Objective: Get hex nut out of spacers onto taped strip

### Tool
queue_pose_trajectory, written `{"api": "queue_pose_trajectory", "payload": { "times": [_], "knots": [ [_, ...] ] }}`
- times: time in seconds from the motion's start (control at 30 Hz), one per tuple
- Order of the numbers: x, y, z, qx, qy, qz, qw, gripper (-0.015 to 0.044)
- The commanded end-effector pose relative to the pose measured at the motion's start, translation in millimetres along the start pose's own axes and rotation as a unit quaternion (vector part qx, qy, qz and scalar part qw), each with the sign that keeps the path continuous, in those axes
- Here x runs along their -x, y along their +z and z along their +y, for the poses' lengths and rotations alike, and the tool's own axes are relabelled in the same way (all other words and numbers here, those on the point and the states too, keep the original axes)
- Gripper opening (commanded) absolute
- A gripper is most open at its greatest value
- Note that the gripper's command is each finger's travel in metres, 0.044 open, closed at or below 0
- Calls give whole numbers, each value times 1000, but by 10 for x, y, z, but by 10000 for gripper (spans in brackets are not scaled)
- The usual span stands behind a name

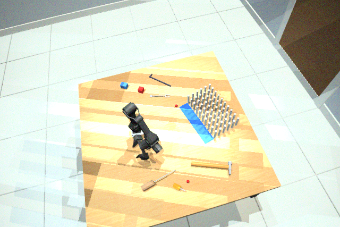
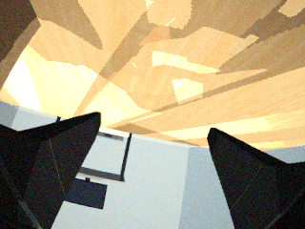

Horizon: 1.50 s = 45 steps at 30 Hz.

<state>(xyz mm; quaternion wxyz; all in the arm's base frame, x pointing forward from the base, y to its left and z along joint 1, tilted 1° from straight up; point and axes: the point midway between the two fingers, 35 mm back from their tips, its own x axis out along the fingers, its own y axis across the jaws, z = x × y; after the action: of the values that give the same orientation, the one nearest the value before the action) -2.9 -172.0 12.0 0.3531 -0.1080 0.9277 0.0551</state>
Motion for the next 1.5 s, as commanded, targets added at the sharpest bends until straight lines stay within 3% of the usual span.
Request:
{"api": "queue_pose_trajectory", "payload": {
  "times": [0.0, 0.23, 0.67, 0.9, 1.13, 1.33, 1.47],
  "knots": [
    [4, 7, -6, -1, -1, -2, 1000, 426],
    [174, 308, -202, -58, -46, -72, 995, 440],
    [918, 1329, -526, -160, -110, -334, 922, 440],
    [1877, 2036, -608, -197, -86, -567, 795, 440],
    [2977, 2402, -284, -139, -6, -753, 643, 440],
    [3775, 2407, 288, -29, 85, -850, 519, 440],
    [3850, 2391, 366, -13, 96, -857, 506, 440]
  ]
}}
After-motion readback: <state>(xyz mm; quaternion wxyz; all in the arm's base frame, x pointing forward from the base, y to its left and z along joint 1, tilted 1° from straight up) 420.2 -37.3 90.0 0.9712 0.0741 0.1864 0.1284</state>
